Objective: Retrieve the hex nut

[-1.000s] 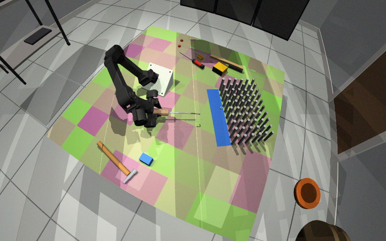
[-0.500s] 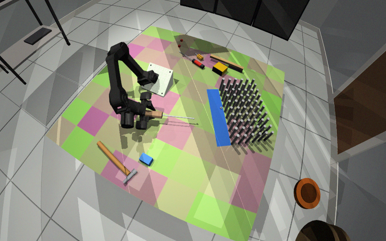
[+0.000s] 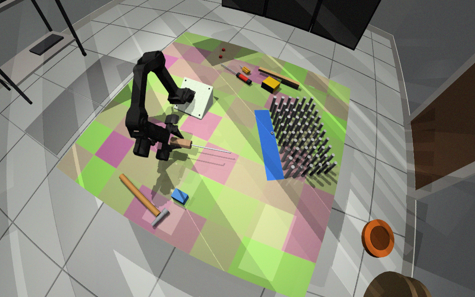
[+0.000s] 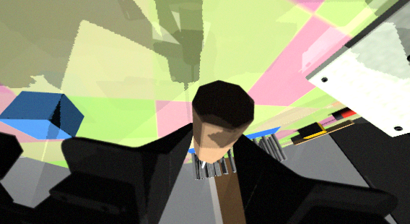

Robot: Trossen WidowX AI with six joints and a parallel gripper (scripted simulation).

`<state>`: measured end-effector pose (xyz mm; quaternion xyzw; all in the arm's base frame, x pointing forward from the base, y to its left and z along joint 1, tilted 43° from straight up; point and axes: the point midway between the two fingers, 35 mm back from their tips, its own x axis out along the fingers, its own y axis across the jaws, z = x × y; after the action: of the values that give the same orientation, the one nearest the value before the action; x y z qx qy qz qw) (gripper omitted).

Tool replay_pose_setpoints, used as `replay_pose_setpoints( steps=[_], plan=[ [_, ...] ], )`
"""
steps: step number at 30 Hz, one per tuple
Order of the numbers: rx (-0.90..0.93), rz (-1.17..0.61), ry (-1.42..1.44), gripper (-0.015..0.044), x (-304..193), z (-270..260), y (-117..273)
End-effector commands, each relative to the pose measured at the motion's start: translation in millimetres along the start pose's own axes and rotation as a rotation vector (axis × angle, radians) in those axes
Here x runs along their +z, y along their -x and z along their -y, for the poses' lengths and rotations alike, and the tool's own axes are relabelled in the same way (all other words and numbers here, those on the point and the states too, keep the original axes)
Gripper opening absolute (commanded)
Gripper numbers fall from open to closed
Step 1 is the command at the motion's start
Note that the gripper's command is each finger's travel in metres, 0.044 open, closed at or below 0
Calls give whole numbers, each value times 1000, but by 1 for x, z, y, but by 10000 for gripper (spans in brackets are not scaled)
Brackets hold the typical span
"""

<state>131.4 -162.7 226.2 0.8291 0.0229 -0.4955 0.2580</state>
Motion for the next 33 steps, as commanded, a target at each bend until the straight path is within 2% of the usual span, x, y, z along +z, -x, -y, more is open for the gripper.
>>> replay_pose_setpoints(
  steps=[1,33],
  plan=[
    [38,-24,-8,0,3,-4,12],
    [342,-78,-90,0,37,-26,82]
  ],
)
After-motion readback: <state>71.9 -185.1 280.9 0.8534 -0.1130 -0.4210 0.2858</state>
